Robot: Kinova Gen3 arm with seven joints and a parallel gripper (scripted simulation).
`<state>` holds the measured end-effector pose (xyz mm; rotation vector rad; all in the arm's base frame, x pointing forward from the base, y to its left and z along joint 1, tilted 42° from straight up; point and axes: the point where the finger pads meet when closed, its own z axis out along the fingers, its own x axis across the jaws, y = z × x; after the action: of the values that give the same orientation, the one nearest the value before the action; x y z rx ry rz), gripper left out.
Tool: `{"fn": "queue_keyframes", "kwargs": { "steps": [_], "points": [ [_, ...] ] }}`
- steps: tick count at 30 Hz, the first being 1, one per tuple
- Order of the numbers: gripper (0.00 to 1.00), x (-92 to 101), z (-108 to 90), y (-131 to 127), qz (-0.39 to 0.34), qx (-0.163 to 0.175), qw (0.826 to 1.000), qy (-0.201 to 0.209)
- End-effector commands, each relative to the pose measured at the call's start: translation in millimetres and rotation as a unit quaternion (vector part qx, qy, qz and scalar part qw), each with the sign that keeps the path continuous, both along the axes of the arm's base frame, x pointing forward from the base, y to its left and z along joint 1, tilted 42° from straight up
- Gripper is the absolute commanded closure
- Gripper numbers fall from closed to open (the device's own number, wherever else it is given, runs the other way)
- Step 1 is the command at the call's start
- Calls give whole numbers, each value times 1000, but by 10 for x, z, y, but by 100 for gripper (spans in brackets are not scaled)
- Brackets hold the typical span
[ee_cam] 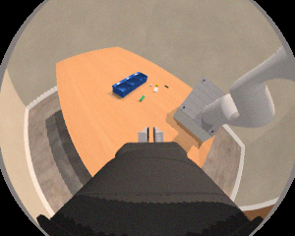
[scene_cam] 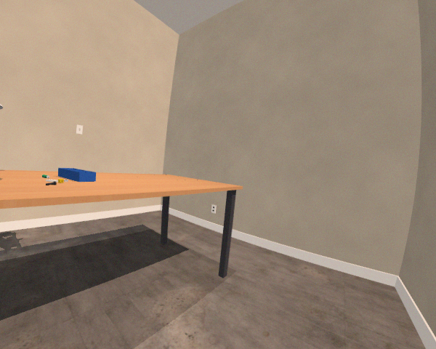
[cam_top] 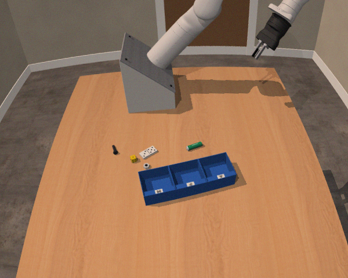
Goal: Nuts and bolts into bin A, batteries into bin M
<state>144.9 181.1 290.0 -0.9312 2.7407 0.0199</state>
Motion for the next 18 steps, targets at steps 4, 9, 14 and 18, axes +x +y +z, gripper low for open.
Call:
{"fn": "queue_keyframes", "kwargs": {
  "steps": [4,9,14,18],
  "points": [
    [69,289,-235,-4,-118,-14,990,73],
    [69,393,-326,-77,-177,-19,978,107],
    [69,685,-511,-149,-269,-5,951,153],
    [69,804,-602,-232,-318,-1,931,180]
  ]
}}
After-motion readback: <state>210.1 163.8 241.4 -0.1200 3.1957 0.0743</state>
